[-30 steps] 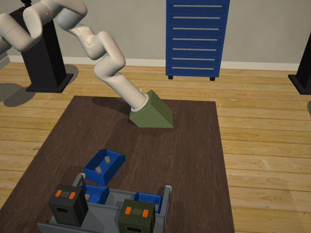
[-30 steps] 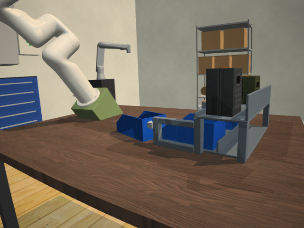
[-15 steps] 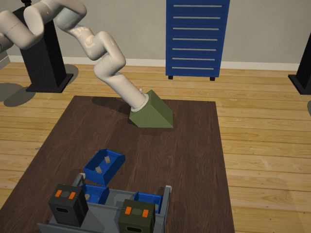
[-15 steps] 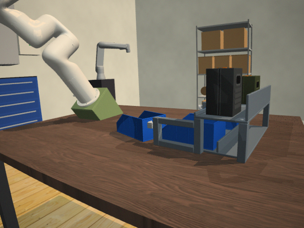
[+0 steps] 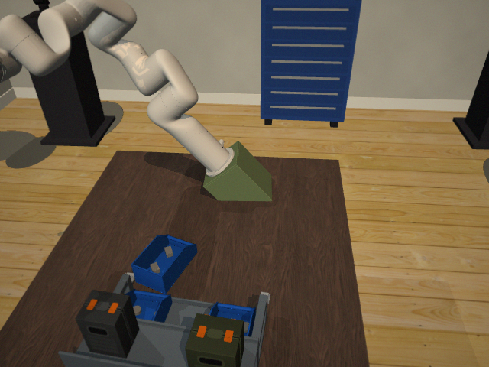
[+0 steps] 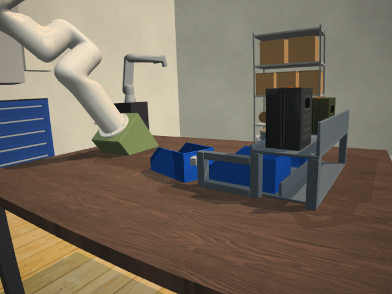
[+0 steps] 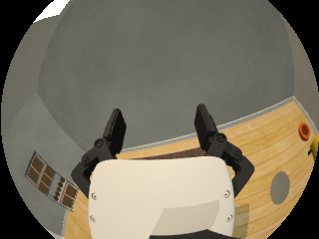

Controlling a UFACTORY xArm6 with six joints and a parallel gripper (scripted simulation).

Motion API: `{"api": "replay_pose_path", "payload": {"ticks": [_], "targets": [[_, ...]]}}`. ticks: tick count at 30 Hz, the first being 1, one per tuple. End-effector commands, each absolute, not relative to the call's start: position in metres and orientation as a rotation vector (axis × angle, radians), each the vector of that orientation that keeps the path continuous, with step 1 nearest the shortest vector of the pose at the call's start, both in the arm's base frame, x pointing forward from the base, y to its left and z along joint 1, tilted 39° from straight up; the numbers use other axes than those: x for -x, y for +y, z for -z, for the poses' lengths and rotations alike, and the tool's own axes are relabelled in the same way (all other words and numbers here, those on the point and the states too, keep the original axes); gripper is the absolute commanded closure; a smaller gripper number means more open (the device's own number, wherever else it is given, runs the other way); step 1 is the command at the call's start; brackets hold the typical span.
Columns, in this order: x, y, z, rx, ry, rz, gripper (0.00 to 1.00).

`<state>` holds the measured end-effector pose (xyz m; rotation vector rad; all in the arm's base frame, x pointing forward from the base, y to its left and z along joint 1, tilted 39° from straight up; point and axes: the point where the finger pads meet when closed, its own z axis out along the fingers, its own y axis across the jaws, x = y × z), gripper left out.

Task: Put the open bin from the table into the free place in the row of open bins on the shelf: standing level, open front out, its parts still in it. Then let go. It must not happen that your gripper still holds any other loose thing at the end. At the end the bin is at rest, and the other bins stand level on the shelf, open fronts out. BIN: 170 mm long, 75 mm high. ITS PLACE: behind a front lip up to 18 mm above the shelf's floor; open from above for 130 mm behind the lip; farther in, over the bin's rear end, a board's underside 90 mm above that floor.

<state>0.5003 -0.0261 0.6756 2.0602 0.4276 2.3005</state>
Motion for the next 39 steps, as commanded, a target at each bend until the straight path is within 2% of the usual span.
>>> {"api": "replay_pose_path", "payload": {"ticks": [1,14,19,31,36,39], "targets": [[-0.502,0.01,-0.677,-2.058,0.433,-2.305,0.0],[-0.503,0.021,-0.677,-2.058,0.433,-2.305,0.0],[-0.495,0.075,-0.677,-2.106,0.679,-2.414,0.0],[-0.495,0.075,-0.677,-2.106,0.679,-2.414,0.0],[-0.488,0.124,-0.677,-2.106,0.678,-2.414,0.0],[-0.488,0.124,-0.677,-2.106,0.678,-2.414,0.0]]}}
